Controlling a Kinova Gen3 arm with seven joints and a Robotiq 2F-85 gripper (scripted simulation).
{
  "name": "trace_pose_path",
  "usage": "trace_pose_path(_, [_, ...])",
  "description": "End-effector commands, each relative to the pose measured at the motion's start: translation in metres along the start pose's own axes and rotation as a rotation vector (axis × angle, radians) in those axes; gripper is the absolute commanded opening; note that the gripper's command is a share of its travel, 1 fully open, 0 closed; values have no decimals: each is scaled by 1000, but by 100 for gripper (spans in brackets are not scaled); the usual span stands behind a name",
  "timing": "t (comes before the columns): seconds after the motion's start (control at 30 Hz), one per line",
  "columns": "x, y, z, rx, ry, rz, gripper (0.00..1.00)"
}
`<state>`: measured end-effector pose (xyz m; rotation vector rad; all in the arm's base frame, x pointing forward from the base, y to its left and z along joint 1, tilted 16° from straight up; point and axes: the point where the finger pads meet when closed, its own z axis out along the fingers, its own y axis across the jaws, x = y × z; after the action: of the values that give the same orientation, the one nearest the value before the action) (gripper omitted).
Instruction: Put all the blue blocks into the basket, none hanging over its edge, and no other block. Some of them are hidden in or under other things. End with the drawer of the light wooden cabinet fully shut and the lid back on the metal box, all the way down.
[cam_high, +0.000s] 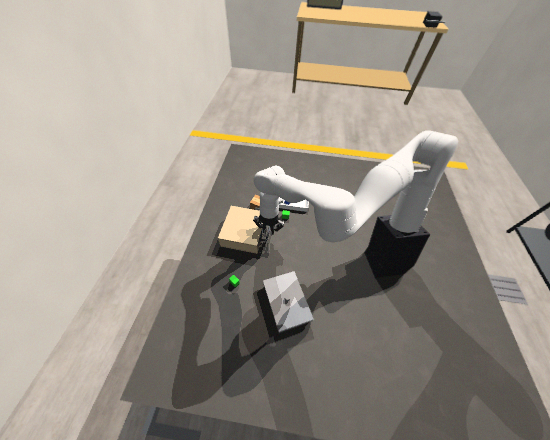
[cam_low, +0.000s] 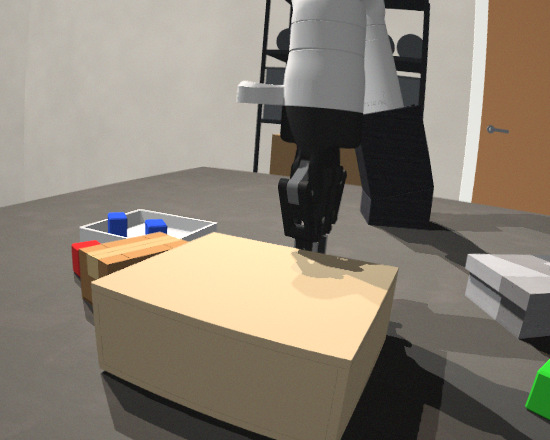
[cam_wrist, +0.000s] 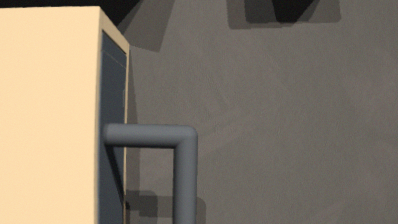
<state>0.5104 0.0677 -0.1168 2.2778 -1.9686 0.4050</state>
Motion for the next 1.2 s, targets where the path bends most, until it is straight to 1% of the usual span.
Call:
trace_pose_path(0.0, [0,-1,-1,2,-1,0,30])
trace_pose_path(0.8, [0,-1,-1,2,-1,0,30])
trace_pose_path(0.83, [0,-1,-1,2,-1,0,10])
trace_pose_path(1.17, [0,-1,-1,2,-1,0,10])
